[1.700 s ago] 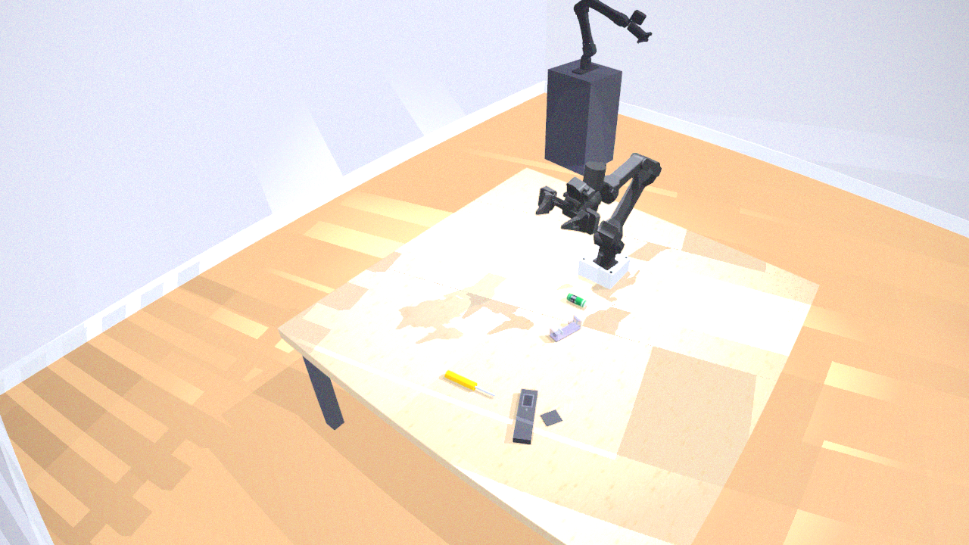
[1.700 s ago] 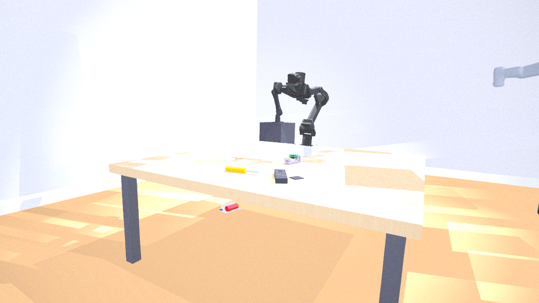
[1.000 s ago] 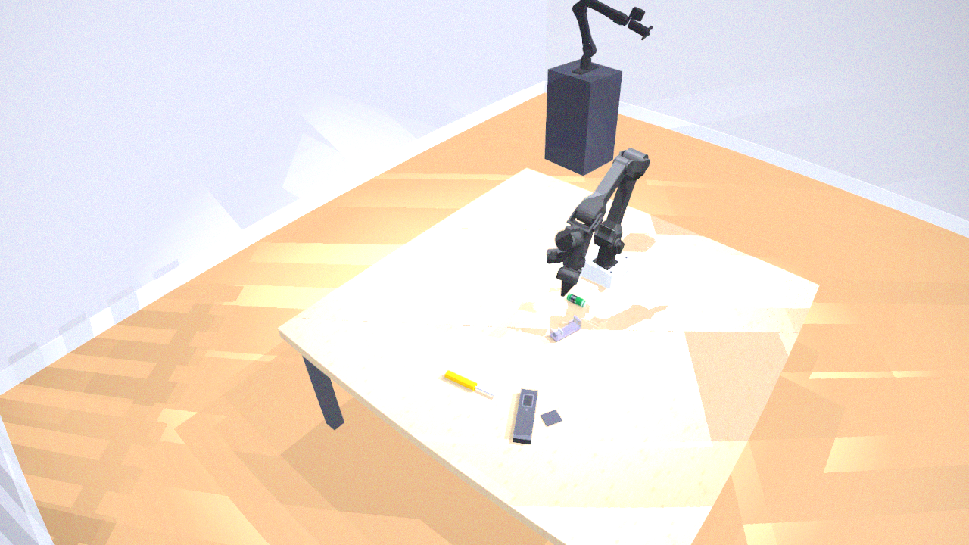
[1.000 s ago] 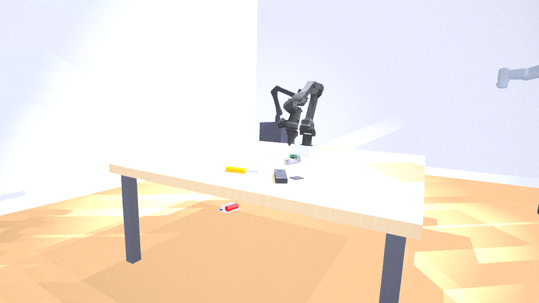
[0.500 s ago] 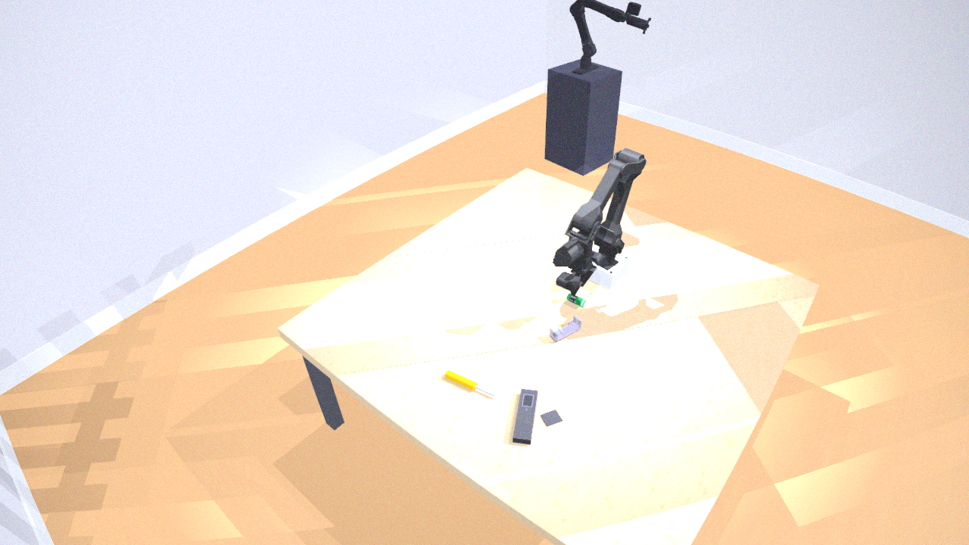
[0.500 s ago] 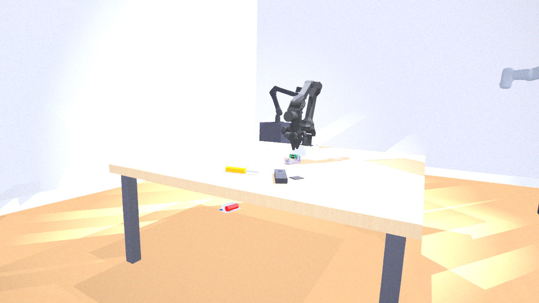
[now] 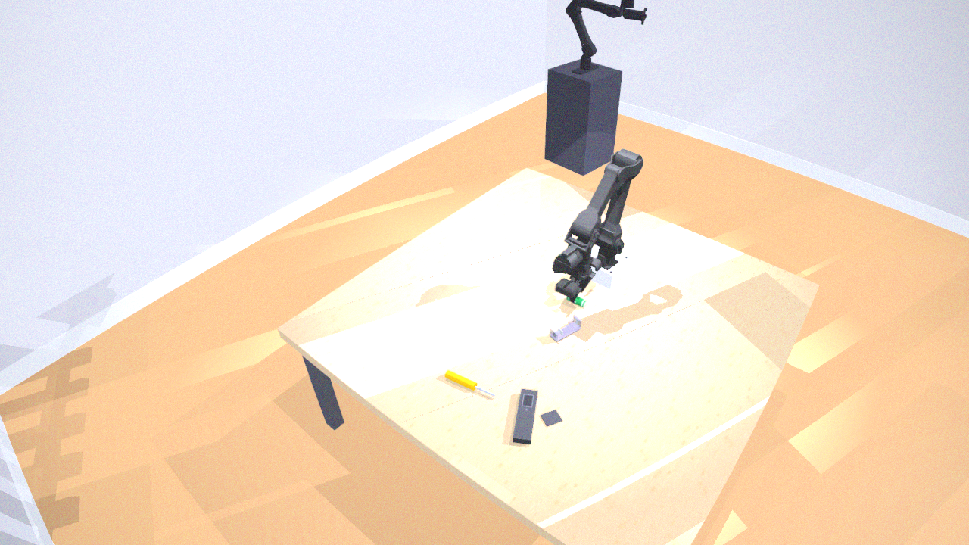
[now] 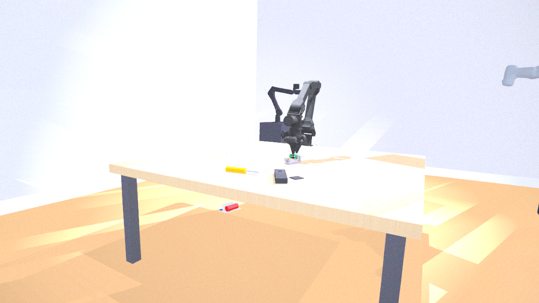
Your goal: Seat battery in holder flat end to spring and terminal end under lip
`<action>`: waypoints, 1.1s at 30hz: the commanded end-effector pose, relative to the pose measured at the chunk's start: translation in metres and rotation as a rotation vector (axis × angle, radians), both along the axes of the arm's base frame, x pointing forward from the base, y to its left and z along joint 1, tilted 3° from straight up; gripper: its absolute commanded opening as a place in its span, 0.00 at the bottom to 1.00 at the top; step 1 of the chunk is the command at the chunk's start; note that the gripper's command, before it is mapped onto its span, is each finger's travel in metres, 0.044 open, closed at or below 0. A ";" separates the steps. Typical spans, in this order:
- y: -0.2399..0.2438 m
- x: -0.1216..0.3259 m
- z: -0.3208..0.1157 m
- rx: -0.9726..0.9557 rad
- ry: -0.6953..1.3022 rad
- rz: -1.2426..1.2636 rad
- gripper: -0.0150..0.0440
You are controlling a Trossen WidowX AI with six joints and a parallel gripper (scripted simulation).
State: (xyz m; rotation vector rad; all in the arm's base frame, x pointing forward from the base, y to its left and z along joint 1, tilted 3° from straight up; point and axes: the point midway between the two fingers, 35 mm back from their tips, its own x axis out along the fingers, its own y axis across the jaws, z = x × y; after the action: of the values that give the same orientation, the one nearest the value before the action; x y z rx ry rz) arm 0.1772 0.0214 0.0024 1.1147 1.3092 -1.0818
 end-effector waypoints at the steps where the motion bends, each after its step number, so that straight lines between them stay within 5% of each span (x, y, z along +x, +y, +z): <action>1: 0.001 -0.001 -0.007 0.005 0.006 -0.004 0.67; 15: 0.002 -0.004 -0.026 0.005 0.006 -0.004 0.67; 20: 0.002 -0.004 -0.026 0.005 0.006 -0.004 0.45; 33: 0.001 -0.002 -0.014 0.001 0.006 0.004 0.39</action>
State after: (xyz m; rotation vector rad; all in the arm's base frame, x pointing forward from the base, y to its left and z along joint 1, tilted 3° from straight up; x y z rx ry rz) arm 0.1720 0.0221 -0.0197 1.1074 1.3205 -1.0927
